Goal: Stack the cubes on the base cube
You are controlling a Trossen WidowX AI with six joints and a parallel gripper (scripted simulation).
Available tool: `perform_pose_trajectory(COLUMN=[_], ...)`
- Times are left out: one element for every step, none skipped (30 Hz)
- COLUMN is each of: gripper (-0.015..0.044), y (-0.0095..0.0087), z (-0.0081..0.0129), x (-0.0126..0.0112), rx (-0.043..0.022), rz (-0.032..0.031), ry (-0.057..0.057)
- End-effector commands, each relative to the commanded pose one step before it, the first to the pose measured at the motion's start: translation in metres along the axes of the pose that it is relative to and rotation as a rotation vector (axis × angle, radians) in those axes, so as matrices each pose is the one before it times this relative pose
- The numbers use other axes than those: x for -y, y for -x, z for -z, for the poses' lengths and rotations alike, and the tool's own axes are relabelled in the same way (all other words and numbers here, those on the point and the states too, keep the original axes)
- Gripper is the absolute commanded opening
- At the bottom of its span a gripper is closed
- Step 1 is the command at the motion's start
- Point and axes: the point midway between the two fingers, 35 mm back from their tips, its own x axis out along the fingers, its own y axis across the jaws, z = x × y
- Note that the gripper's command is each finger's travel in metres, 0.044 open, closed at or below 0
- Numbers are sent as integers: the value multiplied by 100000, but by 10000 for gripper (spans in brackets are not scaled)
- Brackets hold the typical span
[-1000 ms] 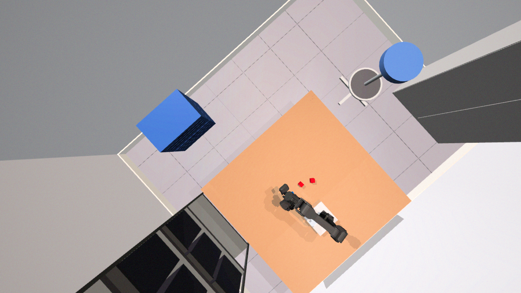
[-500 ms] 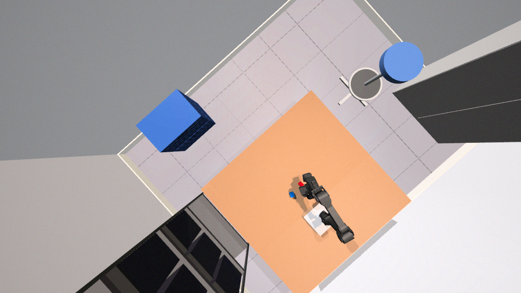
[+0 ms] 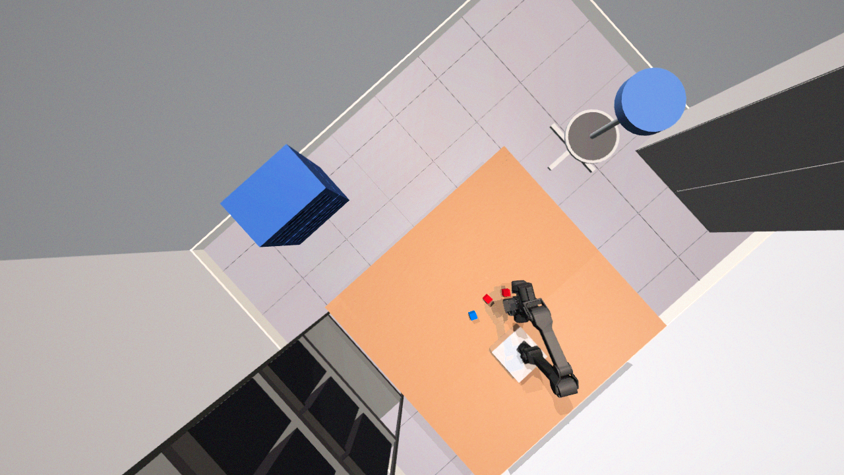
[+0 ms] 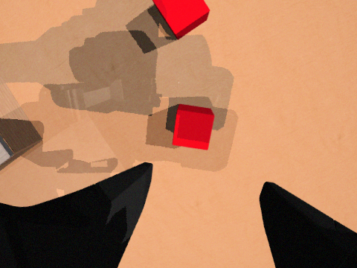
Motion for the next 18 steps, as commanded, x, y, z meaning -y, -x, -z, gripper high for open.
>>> perform_pose_trajectory(gripper=[265, 265, 265, 265, 265, 265, 265, 265, 265, 265, 265, 265, 265, 265, 265, 265, 265, 265], y=[-2577, -916, -902, -701, -418, -139, 0, -84, -253, -420, -418, -250, -83, 0, -27, -82, -137, -166], z=[203, 4, 10, 12, 9, 3, 0, 0, -1, 0, 1, 1, 0, 0, 0, -1, -1, -1], x=[-369, -19, -51, -63, -47, -17, 0, 2, 4, 1, -6, -7, -3, 0, 2, 4, 7, 7], rx=[-799, 0, 0, -1, -1, 0, 0, 0, 0, 0, 0, 0, 0, 0, 0, 0, 0, 0], rz=[-2042, -5, -8, -8, -6, -2, 0, 0, -1, -2, -3, -2, -1, 0, 0, 0, 0, 0], ry=[386, 0, 0, 0, 0, 0, 0, 0, 0, 0, 0, 0, 0, 0, 0, 0, 0, 0])
